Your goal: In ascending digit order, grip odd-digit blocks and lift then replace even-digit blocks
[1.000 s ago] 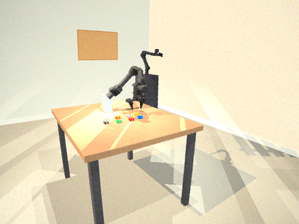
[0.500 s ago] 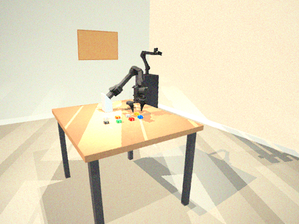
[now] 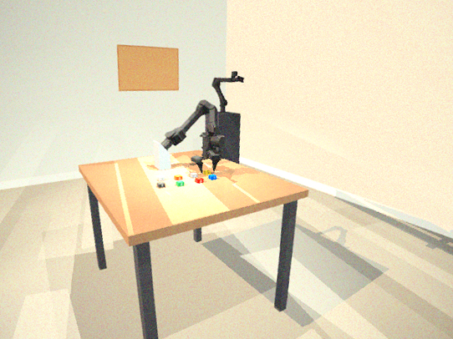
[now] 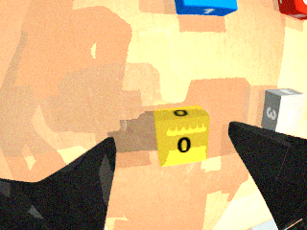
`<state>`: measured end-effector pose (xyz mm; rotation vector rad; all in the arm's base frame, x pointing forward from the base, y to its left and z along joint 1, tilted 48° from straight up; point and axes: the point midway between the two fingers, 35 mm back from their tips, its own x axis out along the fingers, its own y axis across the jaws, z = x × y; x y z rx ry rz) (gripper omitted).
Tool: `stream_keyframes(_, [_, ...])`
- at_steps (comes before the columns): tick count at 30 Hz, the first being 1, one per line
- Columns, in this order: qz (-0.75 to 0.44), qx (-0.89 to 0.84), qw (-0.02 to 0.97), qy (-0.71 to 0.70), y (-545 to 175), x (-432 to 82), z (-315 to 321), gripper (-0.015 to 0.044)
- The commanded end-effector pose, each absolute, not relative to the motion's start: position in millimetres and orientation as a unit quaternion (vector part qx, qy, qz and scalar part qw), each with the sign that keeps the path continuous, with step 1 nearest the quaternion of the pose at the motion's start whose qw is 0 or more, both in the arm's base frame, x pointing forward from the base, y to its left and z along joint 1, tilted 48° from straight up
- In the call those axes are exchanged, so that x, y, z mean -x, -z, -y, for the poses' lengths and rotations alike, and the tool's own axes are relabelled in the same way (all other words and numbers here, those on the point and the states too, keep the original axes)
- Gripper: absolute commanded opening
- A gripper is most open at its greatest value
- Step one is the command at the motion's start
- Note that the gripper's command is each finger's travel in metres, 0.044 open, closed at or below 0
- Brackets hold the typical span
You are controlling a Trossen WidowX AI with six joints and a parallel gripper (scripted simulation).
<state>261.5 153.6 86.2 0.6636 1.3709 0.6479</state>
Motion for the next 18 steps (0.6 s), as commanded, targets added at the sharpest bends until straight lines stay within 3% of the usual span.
stream_keyframes(1, [-0.614,-0.296,0.674,-0.284,-82.2,-260.1,-153.7,0.0269])
stream_keyframes(7, [-0.614,-0.296,0.674,-0.284,-82.2,-260.1,-153.7,0.0120])
stream_keyframes(18, [-0.614,-0.296,0.674,-0.284,-82.2,-260.1,-153.7,0.0120])
